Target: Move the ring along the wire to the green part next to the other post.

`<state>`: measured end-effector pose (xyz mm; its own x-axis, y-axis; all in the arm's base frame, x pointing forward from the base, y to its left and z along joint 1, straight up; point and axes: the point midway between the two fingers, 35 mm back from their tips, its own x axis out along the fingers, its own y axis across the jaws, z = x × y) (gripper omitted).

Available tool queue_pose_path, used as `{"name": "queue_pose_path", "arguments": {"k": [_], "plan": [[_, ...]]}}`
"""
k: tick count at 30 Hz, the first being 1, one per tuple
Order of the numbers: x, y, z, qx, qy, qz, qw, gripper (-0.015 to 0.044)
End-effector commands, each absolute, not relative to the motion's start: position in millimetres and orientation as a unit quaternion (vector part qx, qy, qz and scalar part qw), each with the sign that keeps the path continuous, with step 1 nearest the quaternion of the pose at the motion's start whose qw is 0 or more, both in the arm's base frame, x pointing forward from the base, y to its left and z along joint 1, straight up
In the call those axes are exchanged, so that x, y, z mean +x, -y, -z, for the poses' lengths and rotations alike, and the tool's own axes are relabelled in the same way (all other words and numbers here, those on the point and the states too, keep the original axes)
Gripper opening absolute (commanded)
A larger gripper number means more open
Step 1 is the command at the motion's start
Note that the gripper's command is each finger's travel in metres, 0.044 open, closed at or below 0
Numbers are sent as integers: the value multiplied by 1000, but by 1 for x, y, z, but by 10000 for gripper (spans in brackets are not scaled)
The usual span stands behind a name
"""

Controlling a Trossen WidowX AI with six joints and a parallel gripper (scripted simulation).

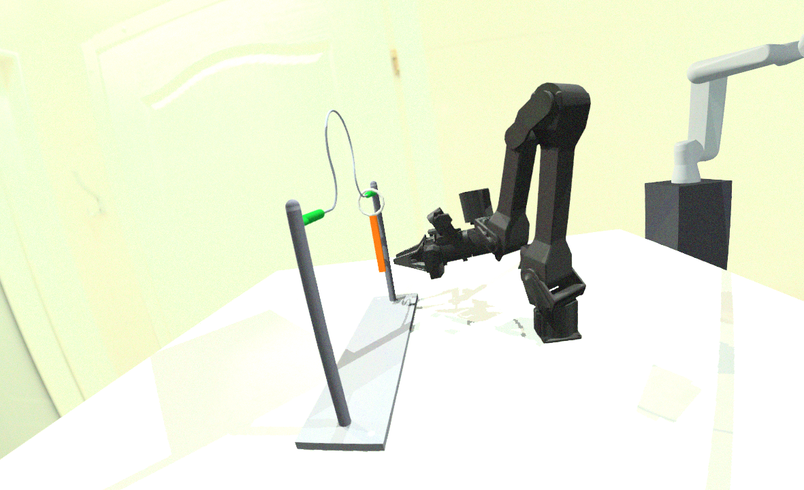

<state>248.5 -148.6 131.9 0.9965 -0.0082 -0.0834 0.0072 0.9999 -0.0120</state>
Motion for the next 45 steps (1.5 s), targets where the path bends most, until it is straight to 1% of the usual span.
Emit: {"name": "queue_pose_path", "arguments": {"k": [1,36,45], "plan": [[256,152,-134,-8,-39,6,999,160],[311,149,-131,-8,-35,6,999,160],[314,149,-130,-8,-35,6,999,160]]}}
